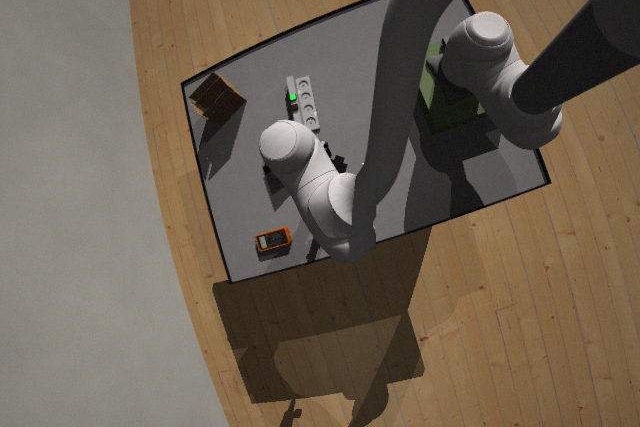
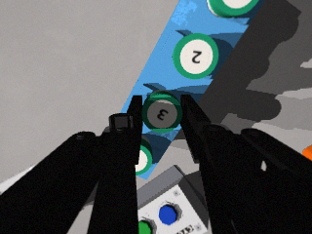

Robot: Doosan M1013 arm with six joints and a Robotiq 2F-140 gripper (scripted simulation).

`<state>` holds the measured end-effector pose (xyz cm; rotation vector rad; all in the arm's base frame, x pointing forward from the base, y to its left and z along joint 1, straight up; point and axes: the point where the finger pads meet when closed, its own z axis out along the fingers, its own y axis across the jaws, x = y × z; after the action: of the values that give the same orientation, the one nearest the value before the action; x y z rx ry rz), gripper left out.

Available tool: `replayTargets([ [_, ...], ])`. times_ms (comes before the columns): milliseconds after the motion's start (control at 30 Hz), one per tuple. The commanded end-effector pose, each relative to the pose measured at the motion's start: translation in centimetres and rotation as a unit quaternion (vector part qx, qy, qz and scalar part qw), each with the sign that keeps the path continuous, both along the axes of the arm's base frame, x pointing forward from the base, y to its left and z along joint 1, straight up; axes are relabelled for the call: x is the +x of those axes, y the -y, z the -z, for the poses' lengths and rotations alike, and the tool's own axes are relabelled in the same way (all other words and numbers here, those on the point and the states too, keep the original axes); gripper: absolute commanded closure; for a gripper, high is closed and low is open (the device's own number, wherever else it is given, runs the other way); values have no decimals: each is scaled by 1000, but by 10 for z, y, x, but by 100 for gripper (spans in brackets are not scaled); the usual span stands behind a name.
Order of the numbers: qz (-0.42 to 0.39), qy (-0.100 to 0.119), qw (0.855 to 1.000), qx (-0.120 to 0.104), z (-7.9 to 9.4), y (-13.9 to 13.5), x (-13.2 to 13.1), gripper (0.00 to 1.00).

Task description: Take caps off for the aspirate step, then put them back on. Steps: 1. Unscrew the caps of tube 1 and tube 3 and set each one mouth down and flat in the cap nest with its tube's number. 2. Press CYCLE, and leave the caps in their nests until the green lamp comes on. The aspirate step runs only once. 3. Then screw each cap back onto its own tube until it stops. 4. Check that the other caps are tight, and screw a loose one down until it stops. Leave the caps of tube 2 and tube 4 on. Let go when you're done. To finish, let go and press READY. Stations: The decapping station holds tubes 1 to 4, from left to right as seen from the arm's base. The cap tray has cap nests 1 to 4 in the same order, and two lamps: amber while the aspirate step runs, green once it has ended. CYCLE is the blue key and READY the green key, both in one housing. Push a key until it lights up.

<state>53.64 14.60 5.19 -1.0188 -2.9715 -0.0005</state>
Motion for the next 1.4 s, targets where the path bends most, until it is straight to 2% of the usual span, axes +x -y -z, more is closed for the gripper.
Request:
replayTargets([
  [0, 25, 1, 1000, 0, -1, 0, 1, 70],
  [33, 50, 1, 999, 0, -1, 0, 1, 70],
  [100, 50, 1, 999, 0, -1, 0, 1, 70],
  [167, 100, 1, 995, 0, -1, 0, 1, 70],
  [333, 223, 0, 975, 0, -1, 0, 1, 70],
  [467, 319, 0, 948, 0, 0, 0, 1, 70],
  [600, 412, 0, 911, 1, 0, 0, 1, 70],
  [667, 412, 0, 911, 1, 0, 0, 1, 70],
  [800, 500, 0, 866, 1, 0, 0, 1, 70],
  [967, 500, 0, 866, 1, 0, 0, 1, 70],
  [1000, 500, 0, 866, 1, 0, 0, 1, 59],
  [1367, 500, 0, 866, 1, 0, 0, 1, 59],
])
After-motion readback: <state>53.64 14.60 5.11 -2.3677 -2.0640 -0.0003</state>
